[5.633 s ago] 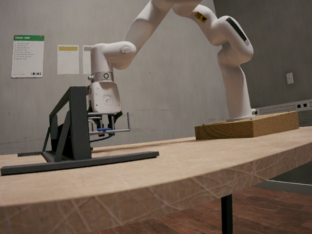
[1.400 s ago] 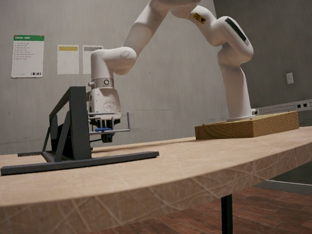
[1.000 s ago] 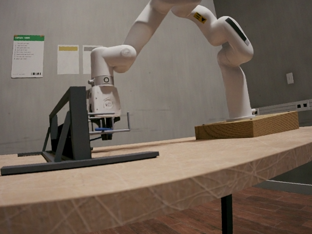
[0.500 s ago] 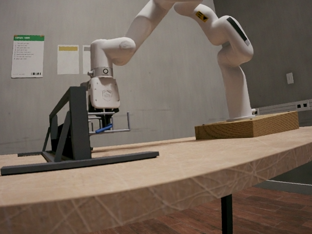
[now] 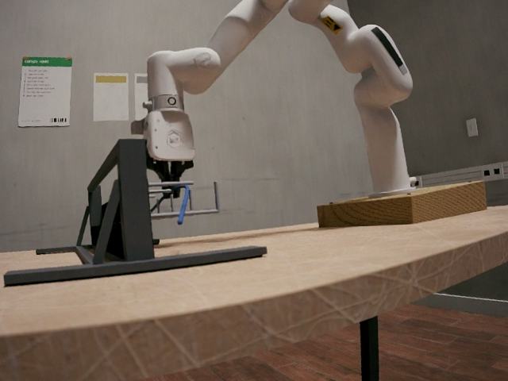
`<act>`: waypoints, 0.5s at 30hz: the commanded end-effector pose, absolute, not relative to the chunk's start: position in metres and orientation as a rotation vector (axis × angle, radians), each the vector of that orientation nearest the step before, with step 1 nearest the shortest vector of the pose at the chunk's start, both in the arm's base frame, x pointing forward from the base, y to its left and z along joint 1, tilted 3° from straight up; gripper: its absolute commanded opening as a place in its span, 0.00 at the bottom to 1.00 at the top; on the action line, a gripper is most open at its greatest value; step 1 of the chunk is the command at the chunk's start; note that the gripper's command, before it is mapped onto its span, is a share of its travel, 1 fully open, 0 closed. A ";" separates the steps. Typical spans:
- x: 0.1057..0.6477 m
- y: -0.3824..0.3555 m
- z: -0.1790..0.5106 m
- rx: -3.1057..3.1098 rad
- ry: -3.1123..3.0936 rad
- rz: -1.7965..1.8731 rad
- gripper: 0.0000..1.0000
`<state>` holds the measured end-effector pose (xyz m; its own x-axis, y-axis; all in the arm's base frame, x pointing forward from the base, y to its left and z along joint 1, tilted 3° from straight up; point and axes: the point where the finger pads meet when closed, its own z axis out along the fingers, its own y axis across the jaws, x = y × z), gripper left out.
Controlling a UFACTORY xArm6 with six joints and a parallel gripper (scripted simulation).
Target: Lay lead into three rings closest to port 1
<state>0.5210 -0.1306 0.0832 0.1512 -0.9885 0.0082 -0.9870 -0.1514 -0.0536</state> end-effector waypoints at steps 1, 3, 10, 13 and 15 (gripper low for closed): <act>0.522 -0.131 0.093 -2.354 2.021 -0.072 0.00; 0.522 -0.131 0.096 -2.354 2.021 -0.072 0.00; 0.522 -0.131 0.101 -2.354 2.021 -0.072 0.00; 0.522 -0.131 0.102 -2.354 2.021 -0.072 0.00; 0.522 -0.131 0.103 -2.354 2.021 -0.072 0.00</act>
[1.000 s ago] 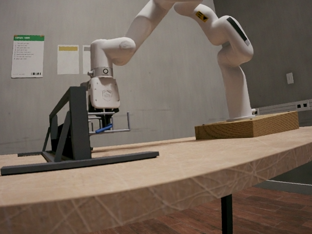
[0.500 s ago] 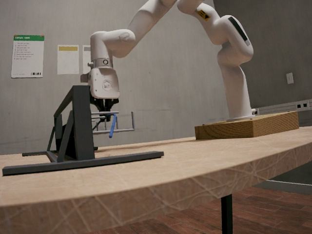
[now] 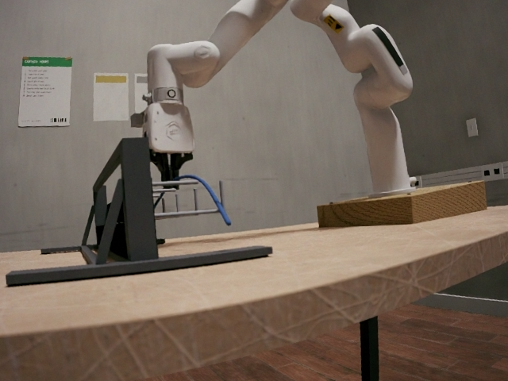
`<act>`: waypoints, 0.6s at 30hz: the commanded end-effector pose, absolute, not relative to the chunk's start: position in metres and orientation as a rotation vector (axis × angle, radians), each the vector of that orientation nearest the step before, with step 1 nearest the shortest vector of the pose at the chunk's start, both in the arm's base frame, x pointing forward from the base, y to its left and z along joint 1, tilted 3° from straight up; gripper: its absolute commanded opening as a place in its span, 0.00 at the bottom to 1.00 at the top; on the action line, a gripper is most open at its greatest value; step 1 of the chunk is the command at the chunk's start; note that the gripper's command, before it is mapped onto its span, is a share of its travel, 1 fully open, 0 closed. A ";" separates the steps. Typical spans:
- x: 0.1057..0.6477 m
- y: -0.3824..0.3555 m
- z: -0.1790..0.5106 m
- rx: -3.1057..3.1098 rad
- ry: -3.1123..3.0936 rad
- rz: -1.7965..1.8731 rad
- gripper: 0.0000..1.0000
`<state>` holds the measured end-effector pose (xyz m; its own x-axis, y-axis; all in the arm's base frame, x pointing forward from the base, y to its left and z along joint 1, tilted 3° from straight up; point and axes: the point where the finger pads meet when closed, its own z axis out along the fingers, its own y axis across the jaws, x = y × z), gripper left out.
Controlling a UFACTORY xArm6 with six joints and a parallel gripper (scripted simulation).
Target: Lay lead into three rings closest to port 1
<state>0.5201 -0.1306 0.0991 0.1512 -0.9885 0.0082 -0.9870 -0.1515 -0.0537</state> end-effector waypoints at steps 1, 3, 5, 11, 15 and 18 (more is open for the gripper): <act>0.522 -0.131 0.103 -2.354 2.021 -0.072 0.00; 0.522 -0.131 0.103 -2.354 2.021 -0.072 0.00; 0.522 -0.131 0.103 -2.352 2.023 -0.072 0.00; 0.552 -0.126 0.105 -2.234 2.149 -0.069 0.00; 0.572 -0.122 0.106 -2.151 2.230 -0.067 0.00; 0.572 -0.122 0.106 -2.151 2.230 -0.067 0.00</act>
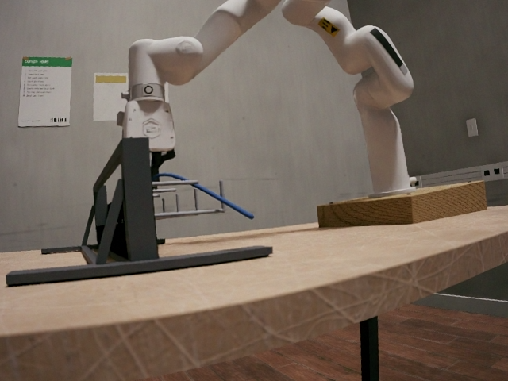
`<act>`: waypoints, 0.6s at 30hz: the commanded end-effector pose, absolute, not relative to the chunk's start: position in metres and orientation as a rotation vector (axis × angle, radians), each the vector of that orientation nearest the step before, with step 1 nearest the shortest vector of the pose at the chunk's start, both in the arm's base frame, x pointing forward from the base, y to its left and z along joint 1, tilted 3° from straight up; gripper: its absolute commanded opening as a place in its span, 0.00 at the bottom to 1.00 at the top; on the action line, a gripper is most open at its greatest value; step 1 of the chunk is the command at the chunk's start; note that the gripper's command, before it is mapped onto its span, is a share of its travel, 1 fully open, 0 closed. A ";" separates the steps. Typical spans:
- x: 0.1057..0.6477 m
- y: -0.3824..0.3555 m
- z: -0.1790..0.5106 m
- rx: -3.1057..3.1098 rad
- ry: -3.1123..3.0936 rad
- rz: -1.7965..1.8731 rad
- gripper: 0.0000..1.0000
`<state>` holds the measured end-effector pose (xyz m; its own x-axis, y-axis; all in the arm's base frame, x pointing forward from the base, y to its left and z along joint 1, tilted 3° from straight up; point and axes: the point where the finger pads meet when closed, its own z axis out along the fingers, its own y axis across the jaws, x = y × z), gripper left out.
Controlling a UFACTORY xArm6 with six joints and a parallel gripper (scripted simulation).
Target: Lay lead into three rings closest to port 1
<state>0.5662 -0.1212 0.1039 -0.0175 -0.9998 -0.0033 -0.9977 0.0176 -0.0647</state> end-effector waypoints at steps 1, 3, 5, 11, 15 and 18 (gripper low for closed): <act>0.572 -0.122 0.106 -2.151 2.230 -0.067 0.00; 0.572 -0.122 0.106 -2.151 2.230 -0.067 0.00; 0.572 -0.122 0.106 -2.151 2.230 -0.067 0.00; 0.572 -0.122 0.106 -2.150 2.231 -0.067 0.00; 0.571 -0.121 0.106 -2.136 2.244 -0.066 0.00; 0.570 -0.120 0.106 -2.116 2.263 -0.065 0.00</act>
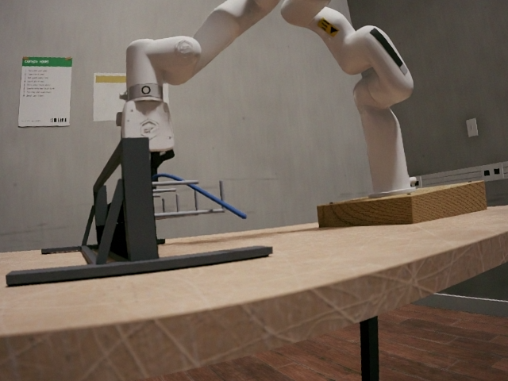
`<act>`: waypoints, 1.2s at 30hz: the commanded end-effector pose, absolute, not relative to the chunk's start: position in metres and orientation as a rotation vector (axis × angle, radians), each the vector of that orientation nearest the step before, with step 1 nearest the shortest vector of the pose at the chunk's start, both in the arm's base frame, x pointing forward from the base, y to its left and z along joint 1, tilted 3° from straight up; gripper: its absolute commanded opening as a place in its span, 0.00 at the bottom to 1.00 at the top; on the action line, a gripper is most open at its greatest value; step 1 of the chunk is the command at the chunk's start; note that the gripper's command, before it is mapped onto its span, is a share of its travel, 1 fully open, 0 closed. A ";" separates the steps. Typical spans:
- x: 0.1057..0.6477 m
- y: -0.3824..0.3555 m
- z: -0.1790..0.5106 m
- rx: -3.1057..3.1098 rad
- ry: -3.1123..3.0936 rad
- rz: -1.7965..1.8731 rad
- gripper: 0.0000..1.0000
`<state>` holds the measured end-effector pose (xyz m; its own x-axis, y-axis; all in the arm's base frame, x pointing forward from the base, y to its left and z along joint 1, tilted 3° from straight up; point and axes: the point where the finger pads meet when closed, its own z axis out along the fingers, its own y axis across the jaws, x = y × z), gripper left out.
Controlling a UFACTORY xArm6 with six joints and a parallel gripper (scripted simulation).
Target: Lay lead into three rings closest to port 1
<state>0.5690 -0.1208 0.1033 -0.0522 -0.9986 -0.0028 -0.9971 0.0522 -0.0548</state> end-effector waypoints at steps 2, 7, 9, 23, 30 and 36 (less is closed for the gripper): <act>0.568 -0.119 0.106 -2.098 2.279 -0.065 0.00; 0.564 -0.114 0.105 -2.098 2.279 -0.065 0.00; 0.561 -0.110 0.105 -2.098 2.279 -0.065 0.00; 0.553 -0.102 0.105 -2.098 2.279 -0.065 0.00; 0.553 -0.102 0.105 -2.098 2.279 -0.065 0.00; 0.553 -0.102 0.105 -2.098 2.279 -0.065 0.00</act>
